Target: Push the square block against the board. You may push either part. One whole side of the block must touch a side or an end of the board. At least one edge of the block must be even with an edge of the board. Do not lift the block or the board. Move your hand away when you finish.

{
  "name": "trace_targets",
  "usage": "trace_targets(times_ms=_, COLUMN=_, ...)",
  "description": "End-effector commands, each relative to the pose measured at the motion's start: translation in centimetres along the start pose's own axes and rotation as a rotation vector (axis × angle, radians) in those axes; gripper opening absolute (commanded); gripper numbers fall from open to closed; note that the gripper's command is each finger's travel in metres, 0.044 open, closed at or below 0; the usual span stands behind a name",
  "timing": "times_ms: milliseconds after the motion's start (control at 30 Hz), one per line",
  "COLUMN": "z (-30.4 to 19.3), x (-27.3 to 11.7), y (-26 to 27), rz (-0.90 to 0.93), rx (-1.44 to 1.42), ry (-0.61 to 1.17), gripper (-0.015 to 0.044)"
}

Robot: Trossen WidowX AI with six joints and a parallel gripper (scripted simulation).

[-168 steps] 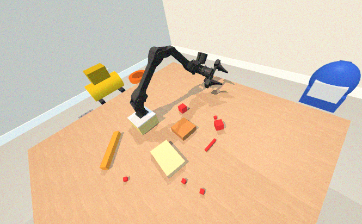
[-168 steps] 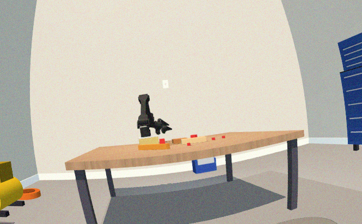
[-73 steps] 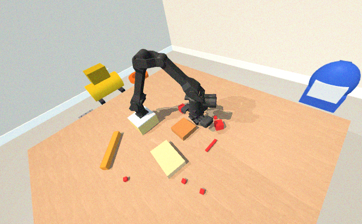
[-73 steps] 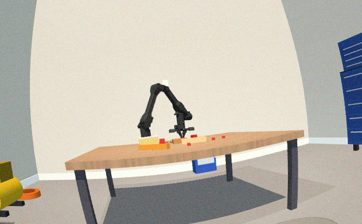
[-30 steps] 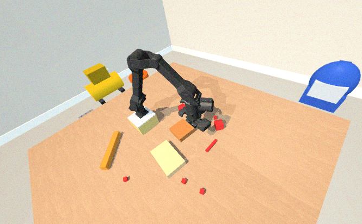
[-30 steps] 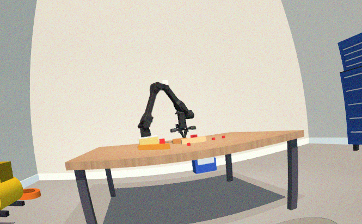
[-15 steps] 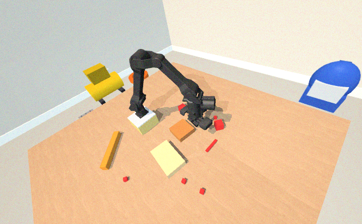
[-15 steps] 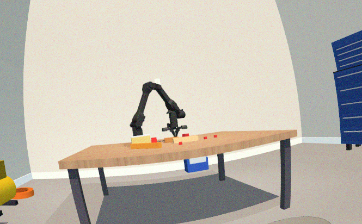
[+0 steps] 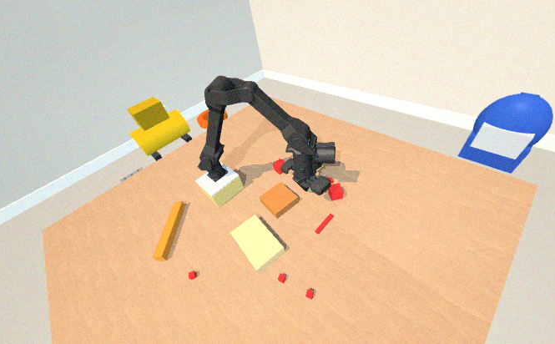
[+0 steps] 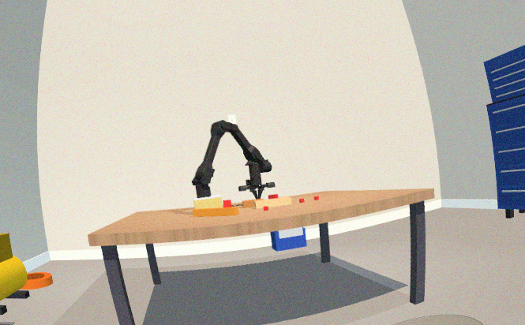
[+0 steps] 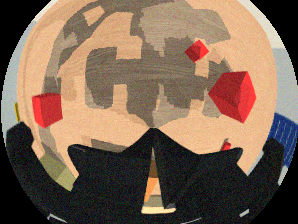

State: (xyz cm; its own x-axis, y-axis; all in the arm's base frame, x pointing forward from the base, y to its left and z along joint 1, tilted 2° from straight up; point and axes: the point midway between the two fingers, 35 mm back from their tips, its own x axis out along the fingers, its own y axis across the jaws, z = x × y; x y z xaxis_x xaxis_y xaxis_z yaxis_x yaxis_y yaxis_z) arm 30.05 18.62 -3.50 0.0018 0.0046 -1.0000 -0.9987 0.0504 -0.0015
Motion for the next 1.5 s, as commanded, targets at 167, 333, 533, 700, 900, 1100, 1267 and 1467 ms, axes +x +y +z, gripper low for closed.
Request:
trace_targets(times_ms=167, z=0.6, x=-2.6, y=-0.1, rz=0.001, rx=0.002, ry=0.001, gripper=0.0)
trace_targets(times_ms=333, z=0.5, x=-5.3, y=-0.1, rz=0.004, rx=0.004, ry=0.003, gripper=0.0)
trace_targets(times_ms=533, z=0.3, x=-5.2, y=0.3, rz=-0.005, rx=0.087, ry=-0.005, gripper=0.0)
trace_targets(times_ms=700, z=-0.7, x=-5.5, y=1.6, rz=0.001, rx=0.254, ry=-0.003, gripper=0.0)
trace_targets(times_ms=900, z=-2.0, x=-5.8, y=3.0, rz=0.003, rx=0.46, ry=0.0, gripper=0.0)
trace_targets(times_ms=1100, z=-3.3, x=-6.0, y=4.5, rz=0.004, rx=0.667, ry=0.003, gripper=0.0)
trace_targets(times_ms=1267, z=-4.4, x=-6.1, y=5.8, rz=0.005, rx=0.839, ry=0.006, gripper=0.0)
trace_targets(times_ms=1467, z=-5.7, x=-6.0, y=7.4, rz=0.005, rx=1.046, ry=0.01, gripper=0.0)
